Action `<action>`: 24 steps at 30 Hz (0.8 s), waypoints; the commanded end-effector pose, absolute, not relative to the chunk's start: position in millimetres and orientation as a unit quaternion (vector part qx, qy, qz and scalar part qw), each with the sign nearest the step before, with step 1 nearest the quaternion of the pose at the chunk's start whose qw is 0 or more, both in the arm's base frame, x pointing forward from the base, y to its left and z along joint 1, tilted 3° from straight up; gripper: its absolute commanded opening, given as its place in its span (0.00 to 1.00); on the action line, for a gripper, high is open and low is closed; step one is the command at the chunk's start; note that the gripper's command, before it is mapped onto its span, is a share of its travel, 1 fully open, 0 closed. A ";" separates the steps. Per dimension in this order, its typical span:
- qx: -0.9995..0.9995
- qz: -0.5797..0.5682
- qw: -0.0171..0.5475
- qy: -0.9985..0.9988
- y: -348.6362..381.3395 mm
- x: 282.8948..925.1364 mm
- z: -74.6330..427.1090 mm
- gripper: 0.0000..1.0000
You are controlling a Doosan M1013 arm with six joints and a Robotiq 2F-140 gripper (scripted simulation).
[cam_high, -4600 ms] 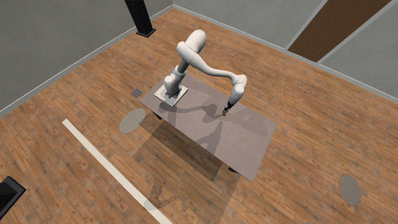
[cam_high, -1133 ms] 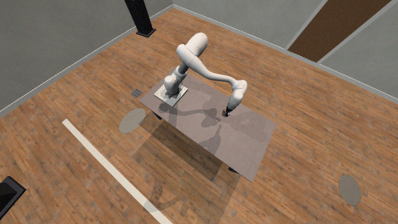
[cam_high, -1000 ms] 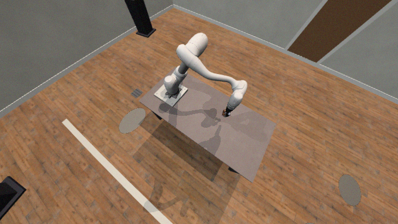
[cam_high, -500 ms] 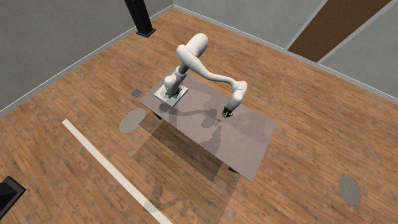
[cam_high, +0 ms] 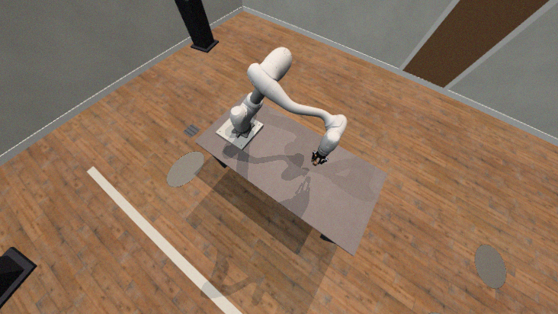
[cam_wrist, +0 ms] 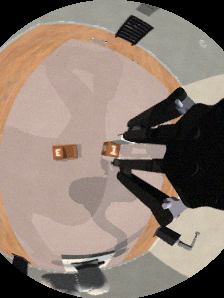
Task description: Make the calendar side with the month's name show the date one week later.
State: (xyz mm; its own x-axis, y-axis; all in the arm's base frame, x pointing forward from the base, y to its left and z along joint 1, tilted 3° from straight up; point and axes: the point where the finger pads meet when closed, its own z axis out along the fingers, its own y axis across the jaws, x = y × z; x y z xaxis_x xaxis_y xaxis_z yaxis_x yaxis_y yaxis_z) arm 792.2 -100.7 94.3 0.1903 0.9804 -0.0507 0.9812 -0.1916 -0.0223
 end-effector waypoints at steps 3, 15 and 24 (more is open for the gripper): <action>0.760 -0.026 0.006 0.650 -101.2 792.2 94.4 0.24; 0.753 -0.026 0.006 0.658 -101.6 792.2 94.4 0.24; 0.753 -0.026 0.006 0.658 -101.6 792.2 94.2 0.24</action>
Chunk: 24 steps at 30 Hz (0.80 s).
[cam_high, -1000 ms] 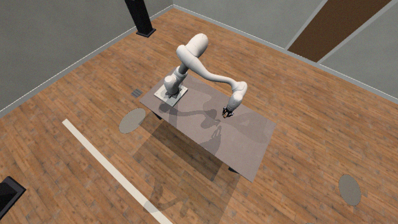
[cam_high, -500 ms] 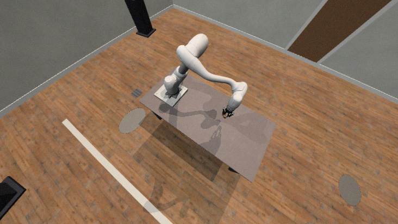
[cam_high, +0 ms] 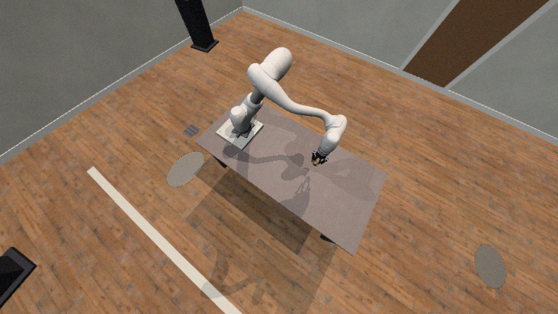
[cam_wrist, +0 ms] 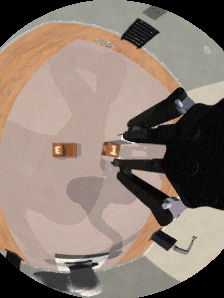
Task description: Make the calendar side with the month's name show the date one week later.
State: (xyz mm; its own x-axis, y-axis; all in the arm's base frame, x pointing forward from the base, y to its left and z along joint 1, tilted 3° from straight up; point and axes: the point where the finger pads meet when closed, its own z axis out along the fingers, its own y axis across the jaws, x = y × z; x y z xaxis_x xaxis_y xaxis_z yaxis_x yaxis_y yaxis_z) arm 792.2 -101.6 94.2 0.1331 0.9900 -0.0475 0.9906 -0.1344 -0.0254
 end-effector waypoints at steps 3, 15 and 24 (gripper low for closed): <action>0.753 -0.026 0.006 0.658 -101.7 792.1 92.4 0.24; 0.753 -0.026 0.006 0.658 -103.2 791.2 60.4 0.24; 0.753 -0.026 0.006 0.658 -105.2 790.1 17.6 0.24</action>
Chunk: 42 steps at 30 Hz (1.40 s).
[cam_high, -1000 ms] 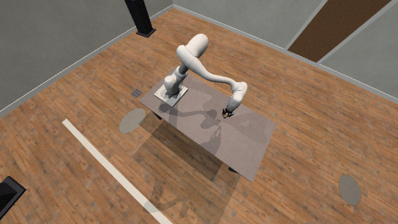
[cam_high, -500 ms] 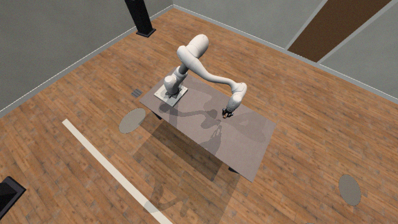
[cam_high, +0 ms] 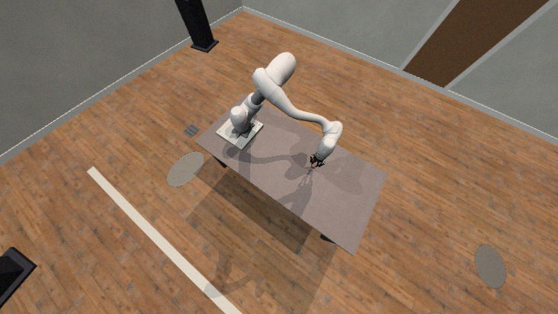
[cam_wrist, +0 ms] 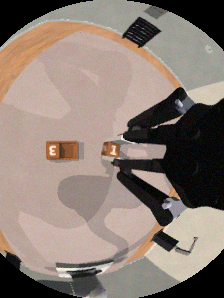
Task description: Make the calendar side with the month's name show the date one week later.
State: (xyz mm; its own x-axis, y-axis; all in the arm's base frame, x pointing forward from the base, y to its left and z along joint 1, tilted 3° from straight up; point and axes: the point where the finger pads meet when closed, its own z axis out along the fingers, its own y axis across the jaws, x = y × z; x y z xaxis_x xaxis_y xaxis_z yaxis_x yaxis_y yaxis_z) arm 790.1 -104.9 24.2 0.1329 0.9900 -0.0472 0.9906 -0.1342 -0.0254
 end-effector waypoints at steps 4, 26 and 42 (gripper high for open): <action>0.753 -0.026 0.006 0.658 -105.5 789.9 10.8 0.24; 0.753 -0.026 0.006 0.658 -106.1 789.5 -1.3 0.24; 0.753 -0.026 0.006 0.658 -106.1 789.5 -1.3 0.24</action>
